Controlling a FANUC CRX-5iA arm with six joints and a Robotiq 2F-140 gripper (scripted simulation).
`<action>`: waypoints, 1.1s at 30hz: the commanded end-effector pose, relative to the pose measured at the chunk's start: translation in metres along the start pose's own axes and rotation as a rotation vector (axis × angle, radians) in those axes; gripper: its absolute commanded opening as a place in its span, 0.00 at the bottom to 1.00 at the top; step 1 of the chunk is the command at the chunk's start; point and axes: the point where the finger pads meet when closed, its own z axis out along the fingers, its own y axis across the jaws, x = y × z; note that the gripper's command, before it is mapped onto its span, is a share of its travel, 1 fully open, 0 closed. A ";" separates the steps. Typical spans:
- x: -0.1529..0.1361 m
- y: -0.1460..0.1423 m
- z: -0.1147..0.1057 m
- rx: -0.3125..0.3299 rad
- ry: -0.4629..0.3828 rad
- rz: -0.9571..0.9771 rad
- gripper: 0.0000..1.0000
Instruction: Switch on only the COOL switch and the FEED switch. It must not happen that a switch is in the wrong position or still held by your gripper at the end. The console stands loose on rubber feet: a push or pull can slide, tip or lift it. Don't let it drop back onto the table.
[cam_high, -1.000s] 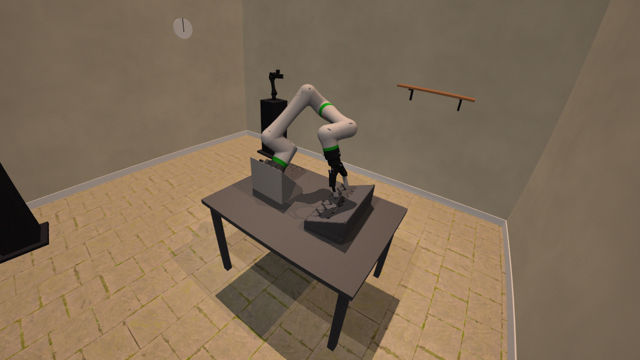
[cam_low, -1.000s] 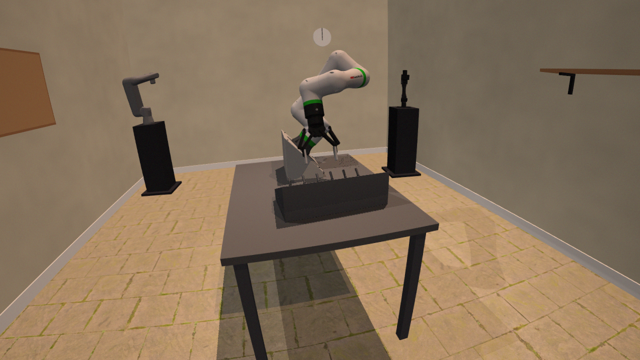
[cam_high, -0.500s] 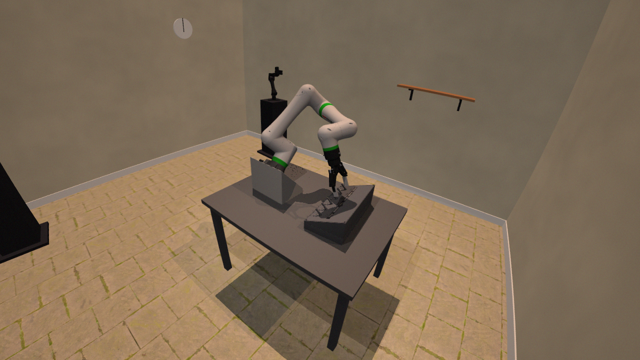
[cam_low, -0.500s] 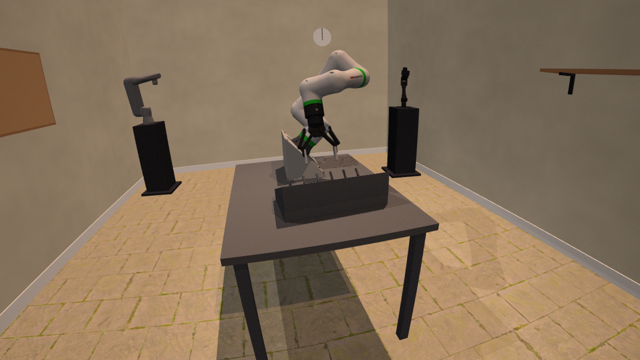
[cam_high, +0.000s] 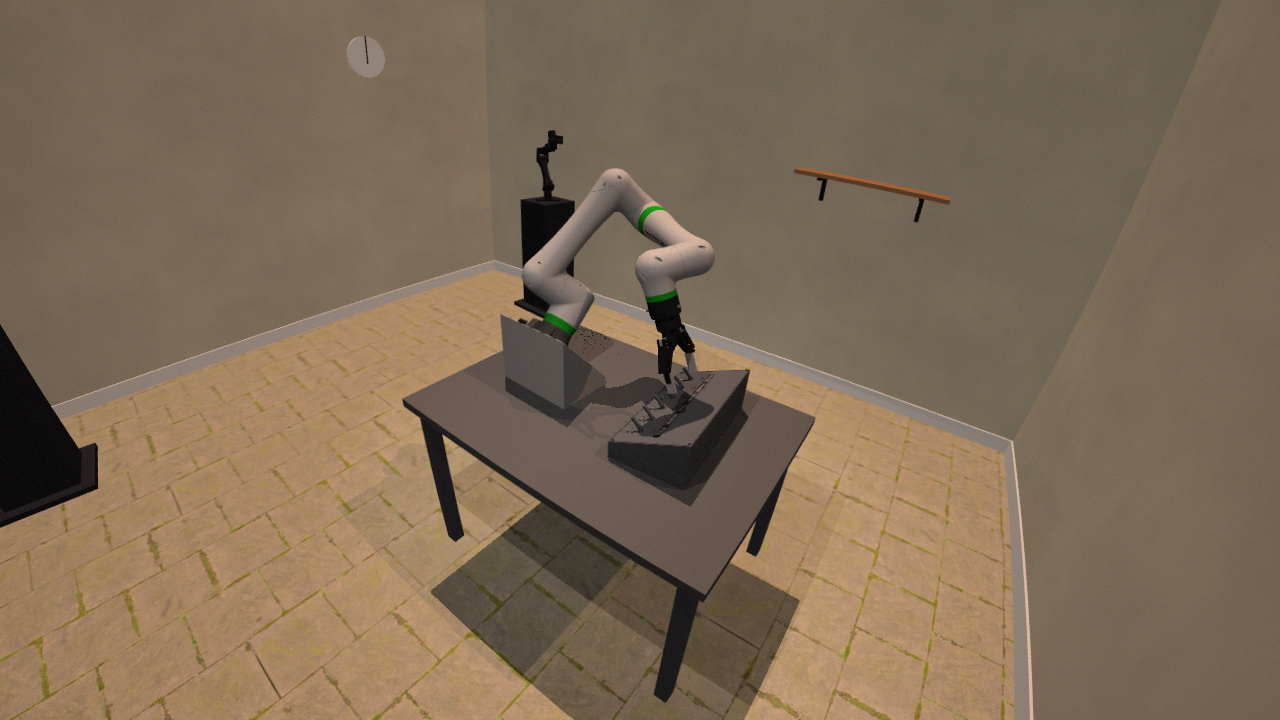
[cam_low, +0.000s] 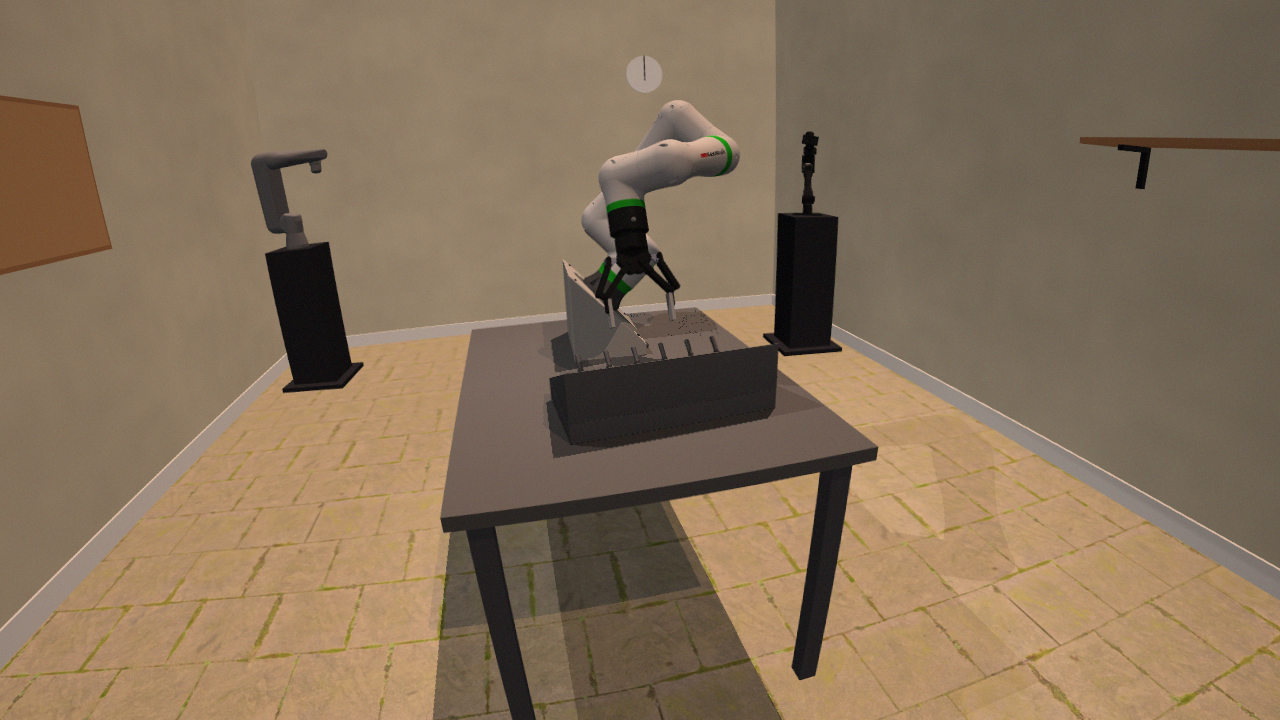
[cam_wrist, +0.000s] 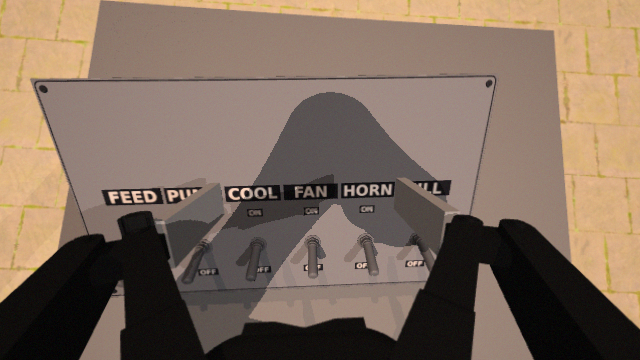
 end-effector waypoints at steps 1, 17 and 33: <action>0.000 0.000 0.000 0.000 0.000 0.000 1.00; 0.000 0.013 0.000 0.000 0.000 0.000 1.00; 0.000 0.060 0.000 0.000 0.000 0.000 1.00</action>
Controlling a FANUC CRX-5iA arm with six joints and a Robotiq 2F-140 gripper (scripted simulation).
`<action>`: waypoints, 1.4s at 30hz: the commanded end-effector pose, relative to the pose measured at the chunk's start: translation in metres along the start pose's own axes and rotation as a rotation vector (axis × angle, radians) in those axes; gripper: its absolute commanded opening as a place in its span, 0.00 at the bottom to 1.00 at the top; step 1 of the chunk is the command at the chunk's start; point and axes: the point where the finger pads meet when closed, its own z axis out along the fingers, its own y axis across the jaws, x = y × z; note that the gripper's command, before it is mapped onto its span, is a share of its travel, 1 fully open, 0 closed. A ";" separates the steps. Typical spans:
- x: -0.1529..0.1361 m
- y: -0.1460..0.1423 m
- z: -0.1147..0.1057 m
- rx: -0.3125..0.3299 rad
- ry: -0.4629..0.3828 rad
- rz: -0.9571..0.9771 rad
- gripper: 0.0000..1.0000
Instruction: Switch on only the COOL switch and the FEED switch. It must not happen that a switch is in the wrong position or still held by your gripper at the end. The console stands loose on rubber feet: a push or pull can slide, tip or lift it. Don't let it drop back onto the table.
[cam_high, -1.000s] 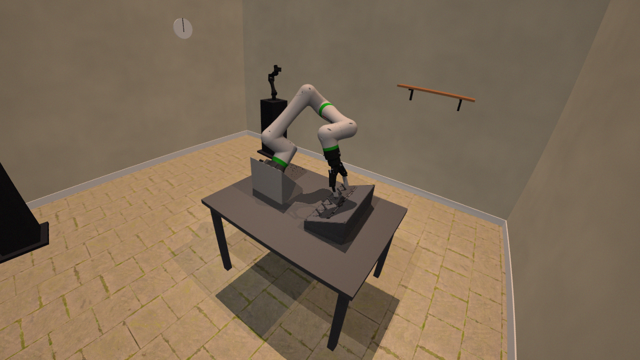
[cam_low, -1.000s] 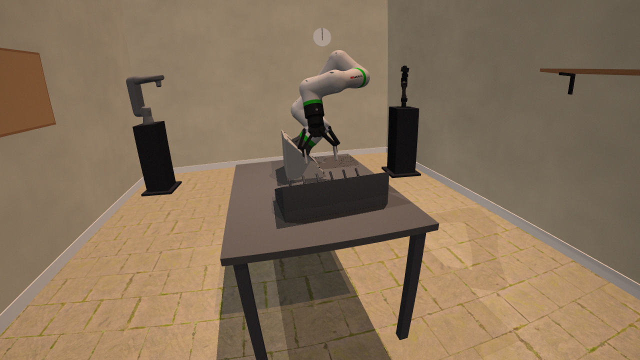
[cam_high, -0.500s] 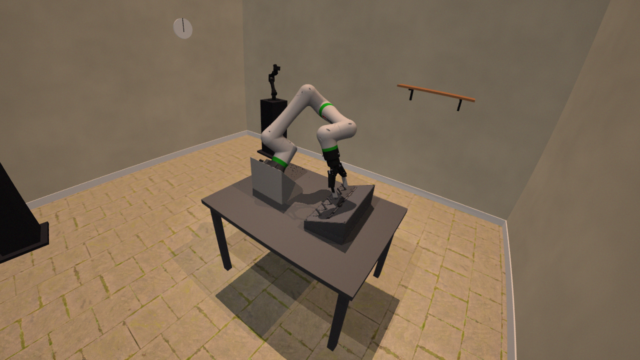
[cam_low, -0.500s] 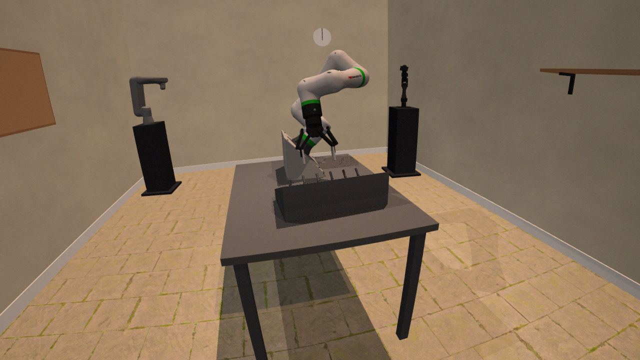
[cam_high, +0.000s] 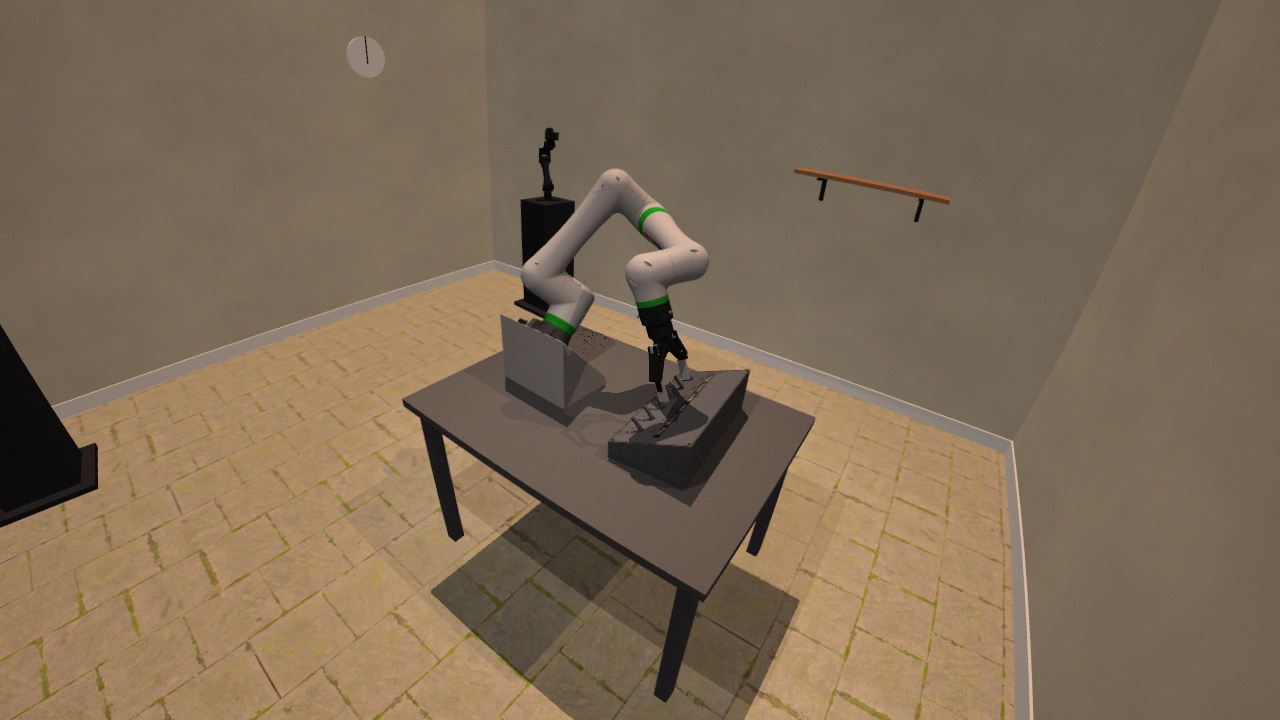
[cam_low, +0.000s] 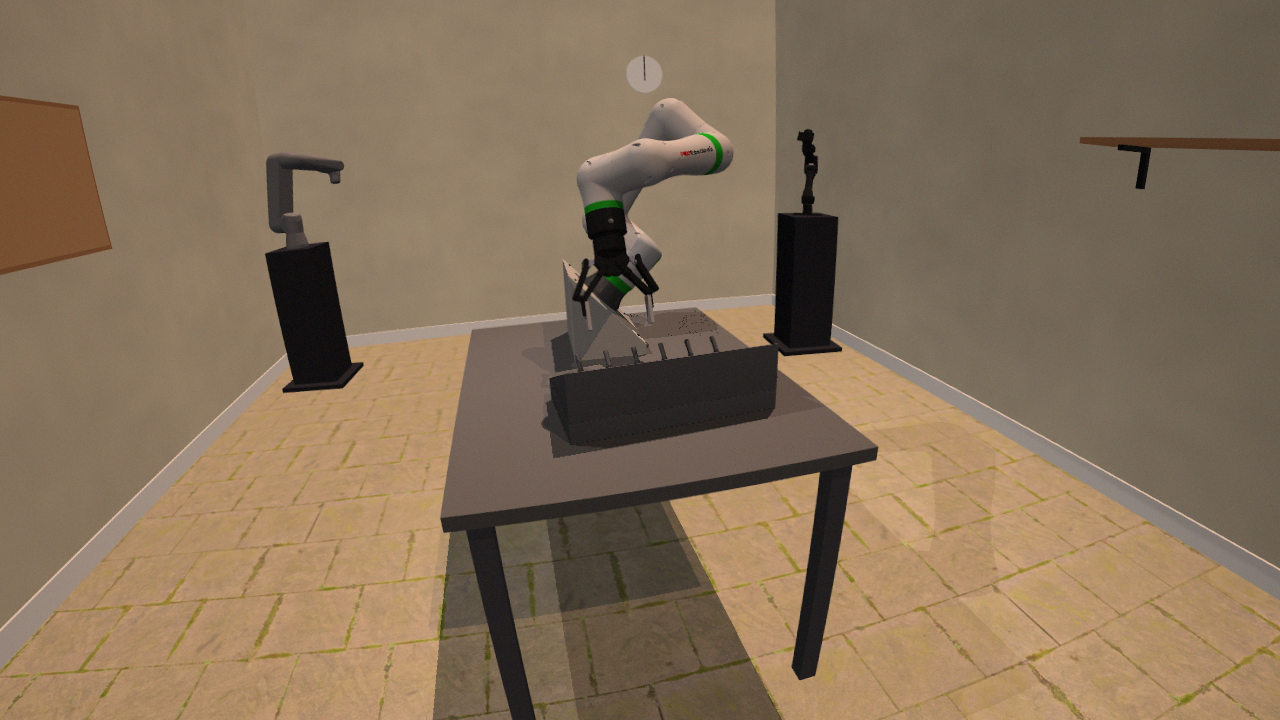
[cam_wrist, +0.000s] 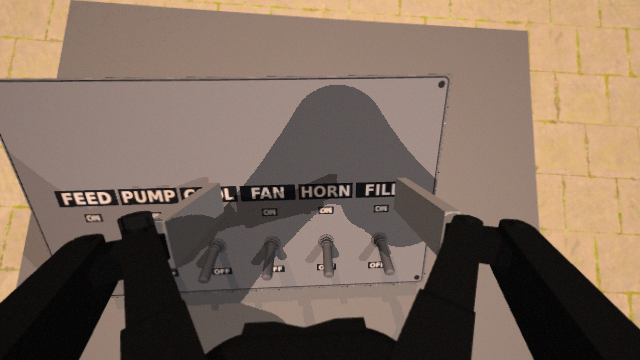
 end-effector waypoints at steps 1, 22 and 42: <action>0.000 0.009 0.000 0.000 0.000 0.000 1.00; 0.000 0.019 0.000 0.000 0.000 0.000 1.00; 0.000 0.019 0.000 0.000 0.000 0.000 1.00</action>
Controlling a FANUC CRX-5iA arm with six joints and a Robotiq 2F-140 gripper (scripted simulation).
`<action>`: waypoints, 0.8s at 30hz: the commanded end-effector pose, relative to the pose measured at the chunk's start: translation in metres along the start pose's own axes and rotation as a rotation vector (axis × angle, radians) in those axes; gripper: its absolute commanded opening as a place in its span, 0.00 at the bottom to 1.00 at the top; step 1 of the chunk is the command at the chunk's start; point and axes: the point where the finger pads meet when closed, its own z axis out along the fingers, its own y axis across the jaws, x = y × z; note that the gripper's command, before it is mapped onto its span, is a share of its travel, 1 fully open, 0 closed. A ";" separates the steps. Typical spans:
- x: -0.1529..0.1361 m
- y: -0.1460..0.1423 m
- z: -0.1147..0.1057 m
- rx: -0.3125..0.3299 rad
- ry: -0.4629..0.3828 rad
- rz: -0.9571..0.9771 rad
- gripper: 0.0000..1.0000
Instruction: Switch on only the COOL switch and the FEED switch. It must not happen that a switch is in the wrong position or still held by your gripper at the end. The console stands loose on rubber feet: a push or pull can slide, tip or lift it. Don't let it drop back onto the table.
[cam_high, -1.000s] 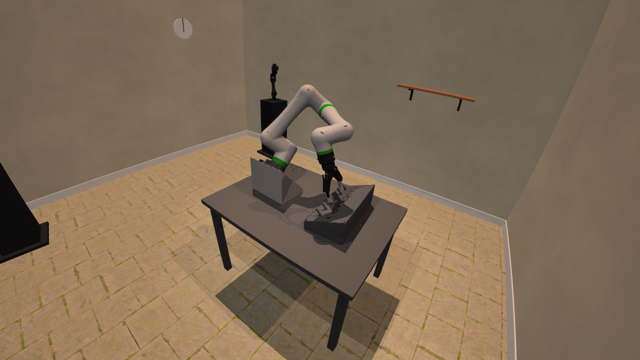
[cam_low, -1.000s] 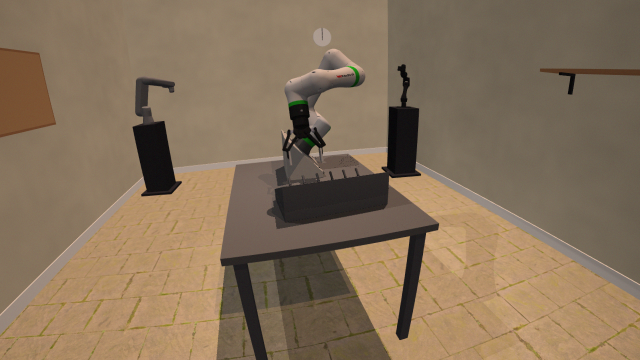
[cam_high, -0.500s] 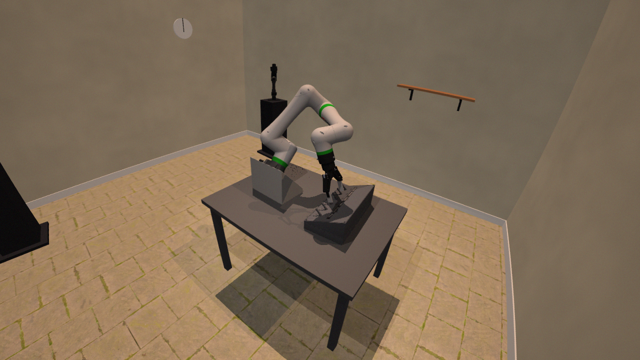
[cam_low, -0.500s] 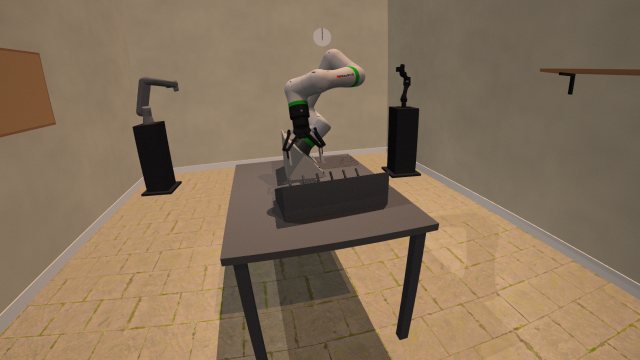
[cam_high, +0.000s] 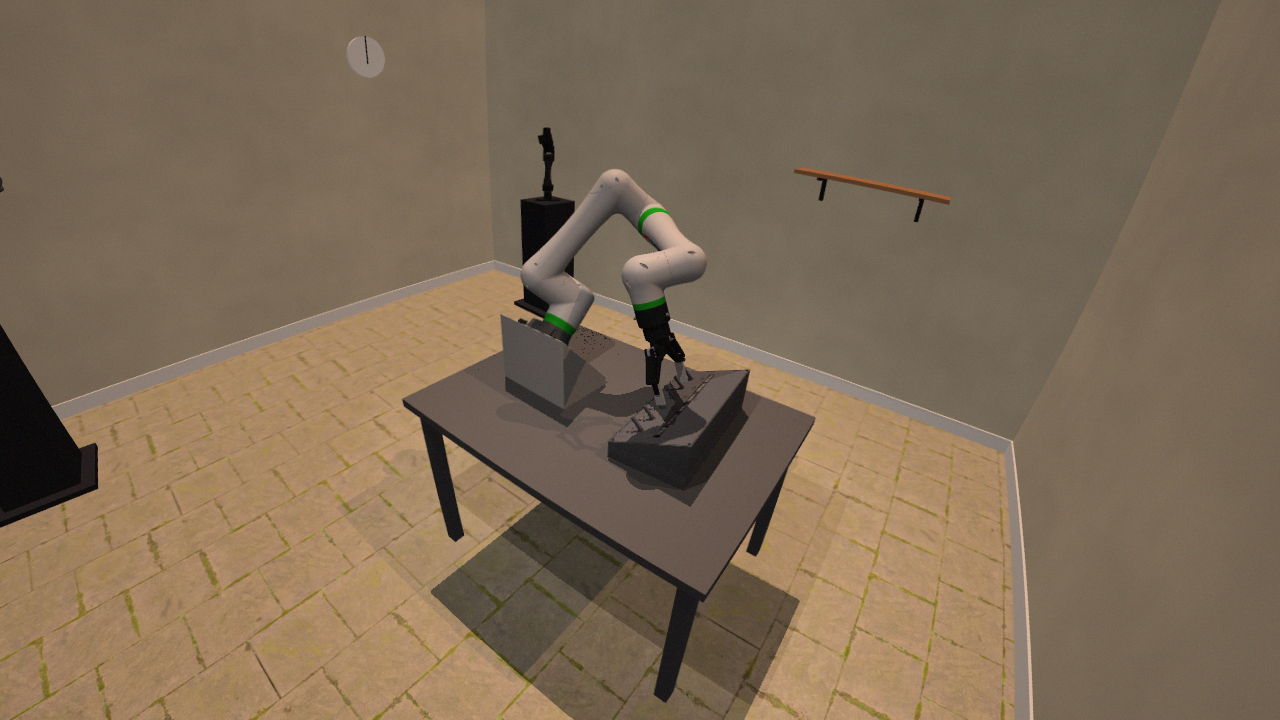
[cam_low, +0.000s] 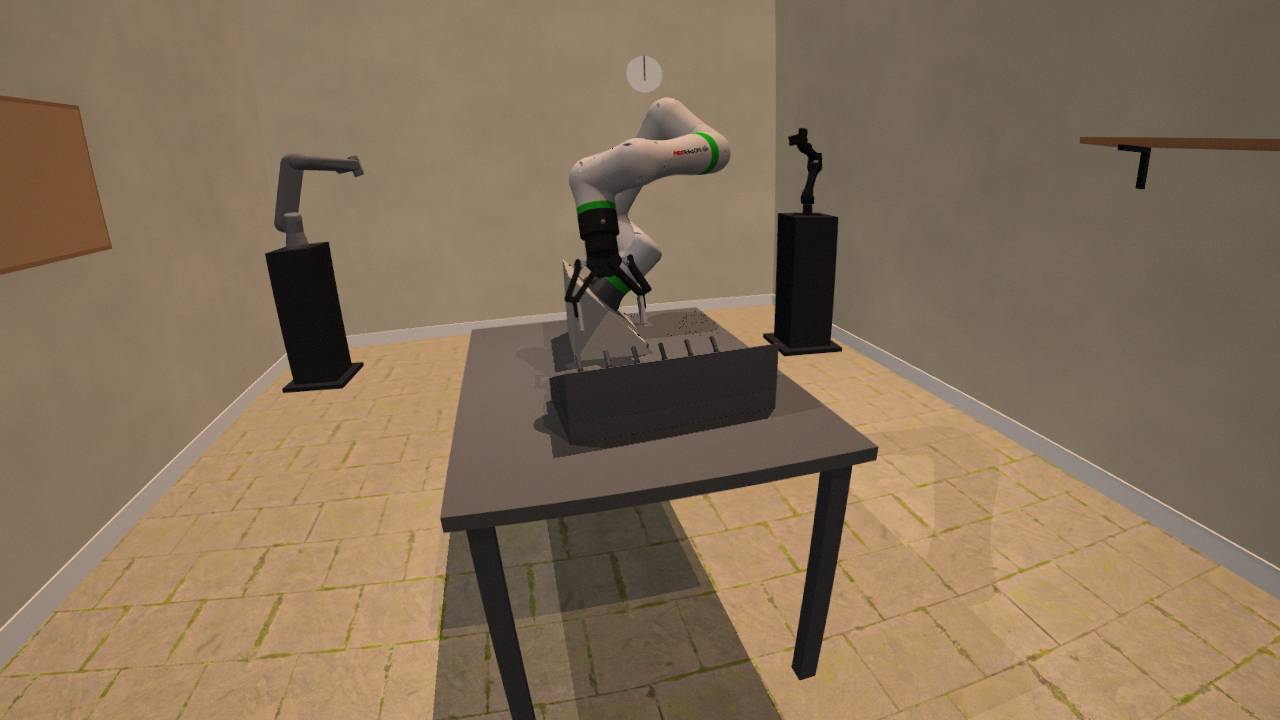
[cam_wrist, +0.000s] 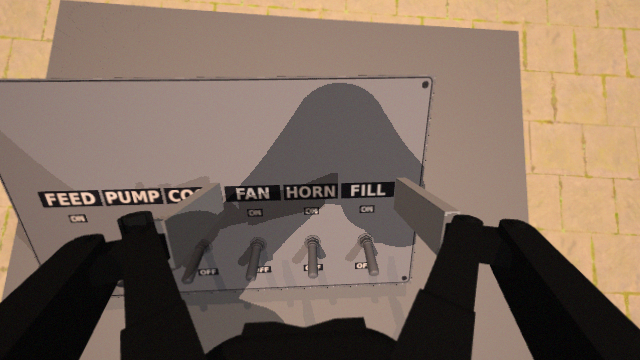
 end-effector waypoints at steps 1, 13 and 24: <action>0.000 0.000 0.000 0.000 0.000 0.000 1.00; 0.000 0.000 0.000 0.000 0.000 0.000 1.00; 0.000 0.006 0.000 0.000 0.000 0.000 1.00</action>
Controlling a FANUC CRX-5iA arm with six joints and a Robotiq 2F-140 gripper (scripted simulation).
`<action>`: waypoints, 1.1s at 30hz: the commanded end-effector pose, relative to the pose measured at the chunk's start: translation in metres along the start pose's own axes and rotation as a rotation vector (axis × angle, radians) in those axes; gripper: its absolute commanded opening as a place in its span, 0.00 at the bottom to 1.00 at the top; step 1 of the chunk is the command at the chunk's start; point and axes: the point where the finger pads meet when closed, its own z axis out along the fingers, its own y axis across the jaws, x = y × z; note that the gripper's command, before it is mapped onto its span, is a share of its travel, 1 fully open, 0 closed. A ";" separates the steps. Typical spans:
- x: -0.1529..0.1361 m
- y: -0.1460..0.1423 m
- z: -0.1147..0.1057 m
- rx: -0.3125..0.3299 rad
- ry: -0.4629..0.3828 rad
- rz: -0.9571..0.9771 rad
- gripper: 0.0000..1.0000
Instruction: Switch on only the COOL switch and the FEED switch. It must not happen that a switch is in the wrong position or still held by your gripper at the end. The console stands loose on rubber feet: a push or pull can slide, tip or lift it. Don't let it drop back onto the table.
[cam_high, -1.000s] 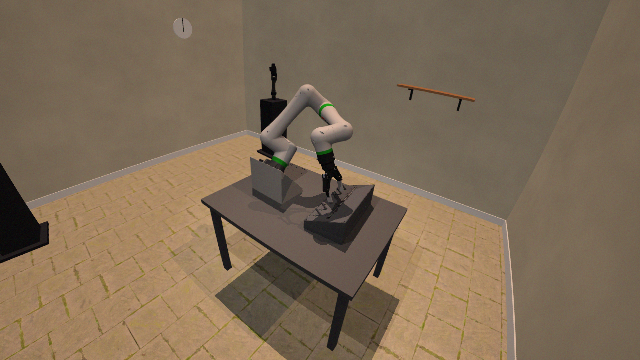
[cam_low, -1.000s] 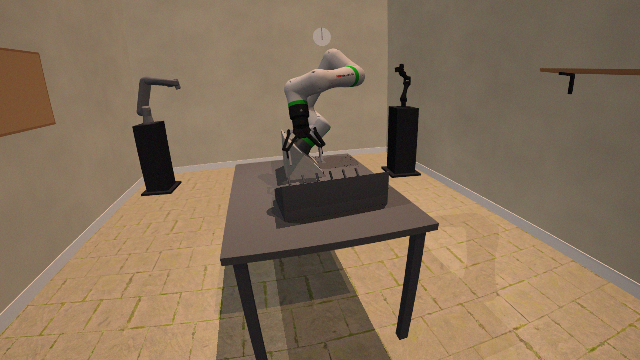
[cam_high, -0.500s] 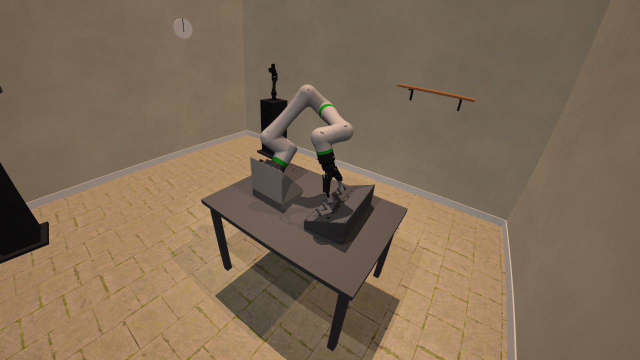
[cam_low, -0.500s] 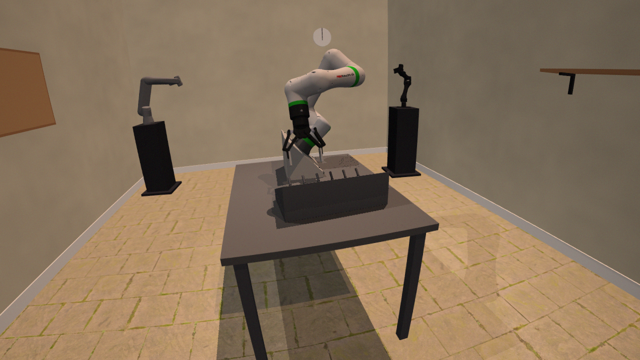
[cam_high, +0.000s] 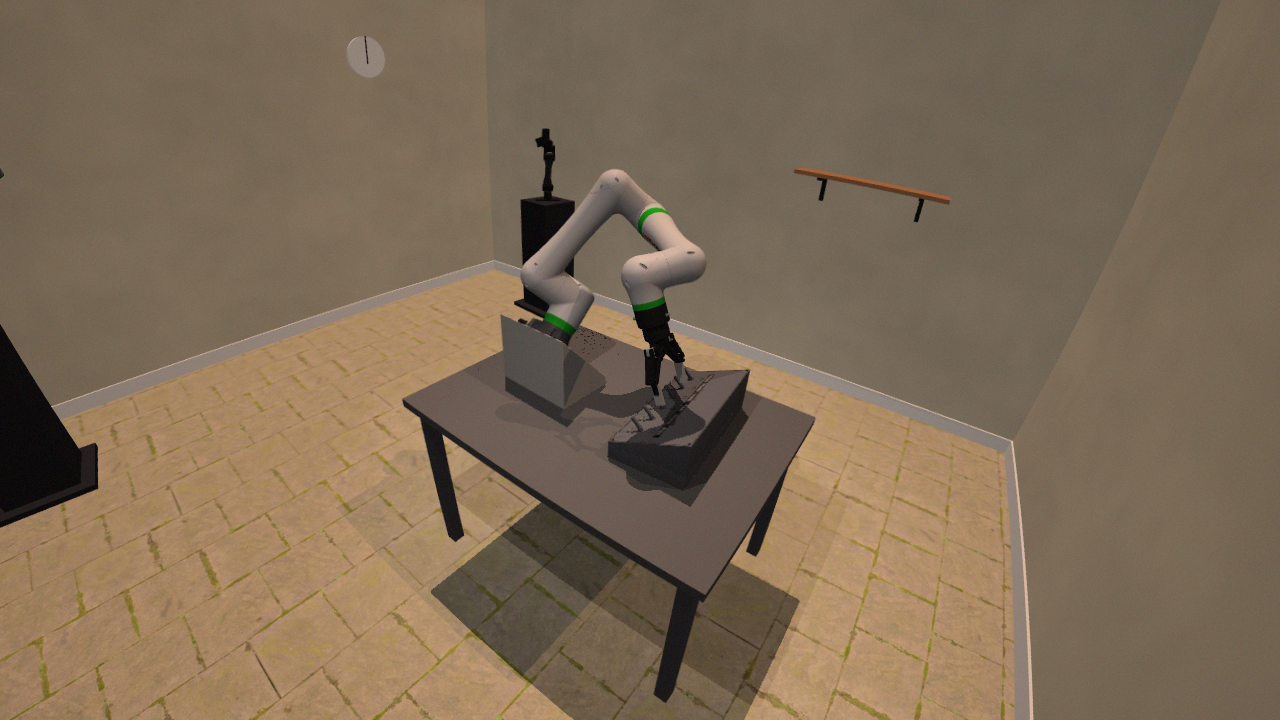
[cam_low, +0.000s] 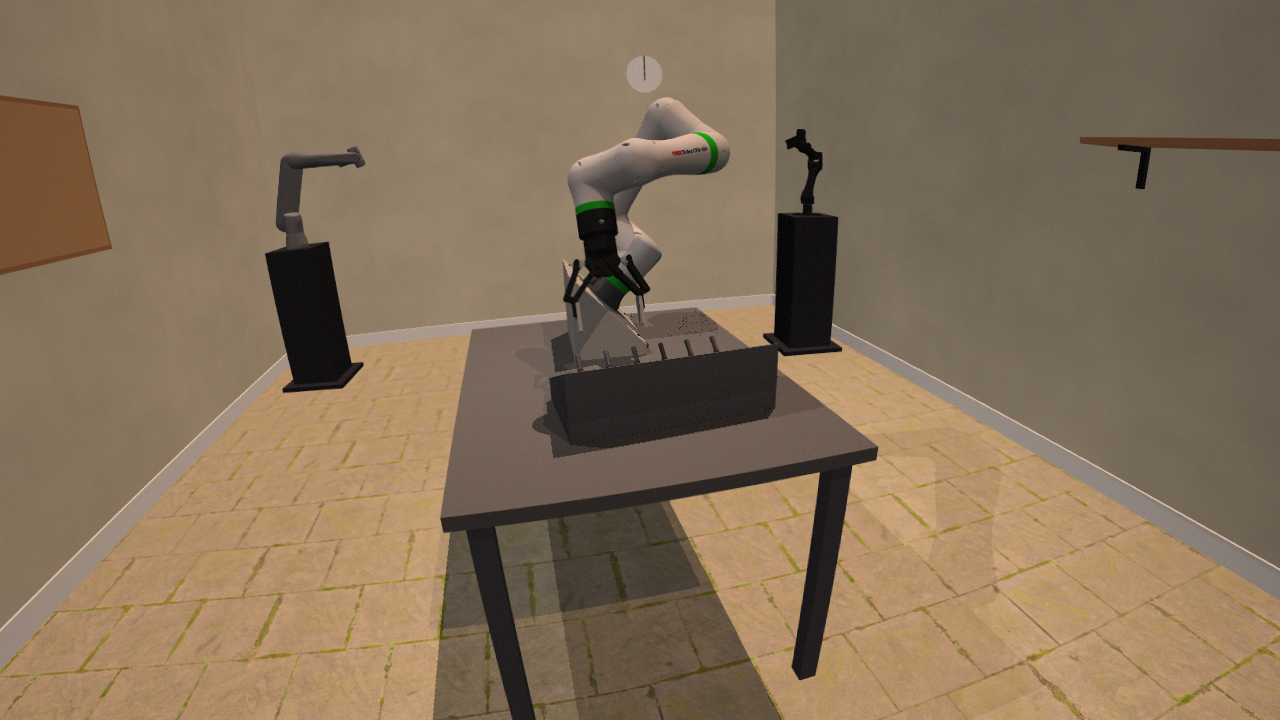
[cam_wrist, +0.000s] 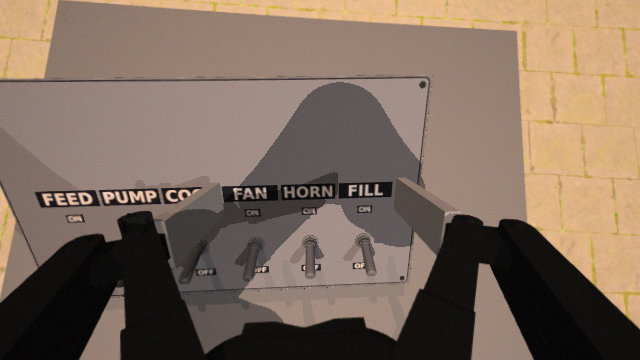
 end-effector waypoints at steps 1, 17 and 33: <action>0.000 0.005 0.000 0.000 0.000 0.000 1.00; 0.000 0.051 0.000 0.000 0.000 0.000 1.00; 0.000 0.069 0.000 0.000 0.000 0.000 1.00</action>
